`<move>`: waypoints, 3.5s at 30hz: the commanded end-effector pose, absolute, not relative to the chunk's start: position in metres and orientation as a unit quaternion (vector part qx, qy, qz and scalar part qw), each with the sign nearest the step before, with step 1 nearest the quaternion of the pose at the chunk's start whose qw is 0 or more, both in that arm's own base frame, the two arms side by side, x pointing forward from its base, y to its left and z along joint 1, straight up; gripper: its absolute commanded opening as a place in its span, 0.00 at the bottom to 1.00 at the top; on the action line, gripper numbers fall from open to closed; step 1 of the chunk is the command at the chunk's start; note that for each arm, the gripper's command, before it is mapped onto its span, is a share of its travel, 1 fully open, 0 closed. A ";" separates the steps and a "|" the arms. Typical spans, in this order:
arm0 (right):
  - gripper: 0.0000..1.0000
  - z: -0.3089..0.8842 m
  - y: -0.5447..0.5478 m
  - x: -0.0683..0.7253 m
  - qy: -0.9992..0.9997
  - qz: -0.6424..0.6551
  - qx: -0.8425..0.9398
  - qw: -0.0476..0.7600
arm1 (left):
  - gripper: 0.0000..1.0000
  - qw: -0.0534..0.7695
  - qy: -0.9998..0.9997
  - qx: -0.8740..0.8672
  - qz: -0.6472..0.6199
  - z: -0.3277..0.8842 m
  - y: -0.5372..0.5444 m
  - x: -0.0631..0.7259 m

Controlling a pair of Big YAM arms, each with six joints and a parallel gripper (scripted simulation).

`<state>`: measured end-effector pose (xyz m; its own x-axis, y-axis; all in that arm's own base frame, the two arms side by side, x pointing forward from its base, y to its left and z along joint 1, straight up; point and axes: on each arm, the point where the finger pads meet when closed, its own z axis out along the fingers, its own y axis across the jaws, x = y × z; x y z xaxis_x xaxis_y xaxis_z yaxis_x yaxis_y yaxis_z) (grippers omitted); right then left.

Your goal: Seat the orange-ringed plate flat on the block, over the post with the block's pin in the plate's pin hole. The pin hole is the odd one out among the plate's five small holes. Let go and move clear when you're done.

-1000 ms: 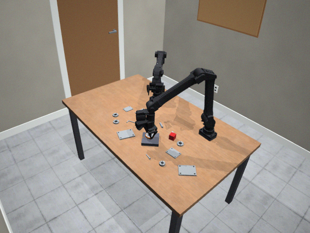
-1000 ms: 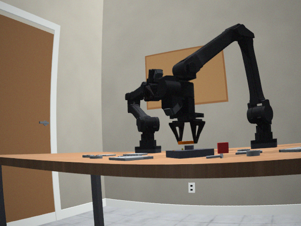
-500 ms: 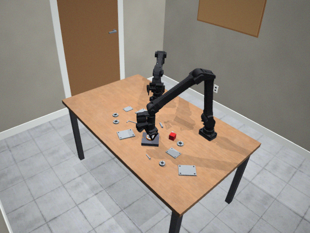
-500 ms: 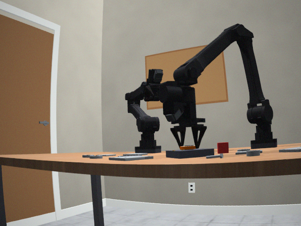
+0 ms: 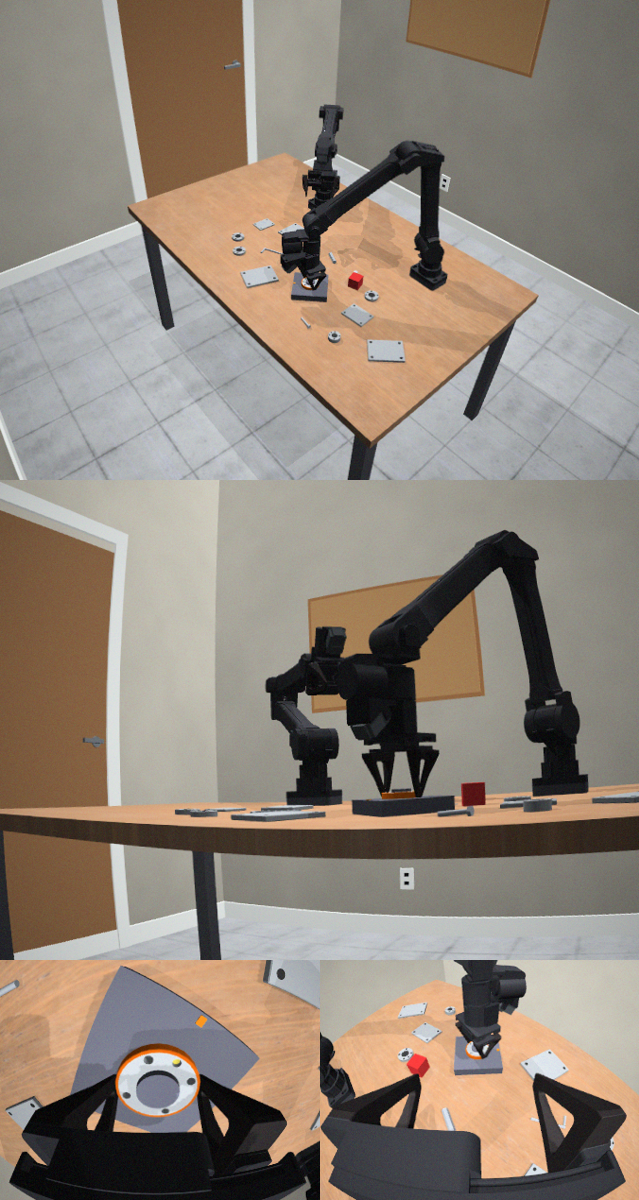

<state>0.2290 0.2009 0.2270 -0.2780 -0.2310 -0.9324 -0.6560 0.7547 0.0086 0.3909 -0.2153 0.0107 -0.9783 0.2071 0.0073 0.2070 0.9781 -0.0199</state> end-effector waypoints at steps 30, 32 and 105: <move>1.00 0.239 0.203 0.231 0.764 0.203 -0.287 0.540 | 0.60 0.004 -0.995 -0.103 0.009 0.007 -0.217 0.397; 1.00 0.239 0.203 0.231 0.764 0.203 -0.287 0.540 | 0.60 -0.001 -0.995 -0.103 0.012 0.002 -0.218 0.399; 1.00 0.239 0.203 0.231 0.764 0.203 -0.287 0.540 | 1.00 -0.039 -0.993 -0.104 0.026 0.087 -0.216 0.417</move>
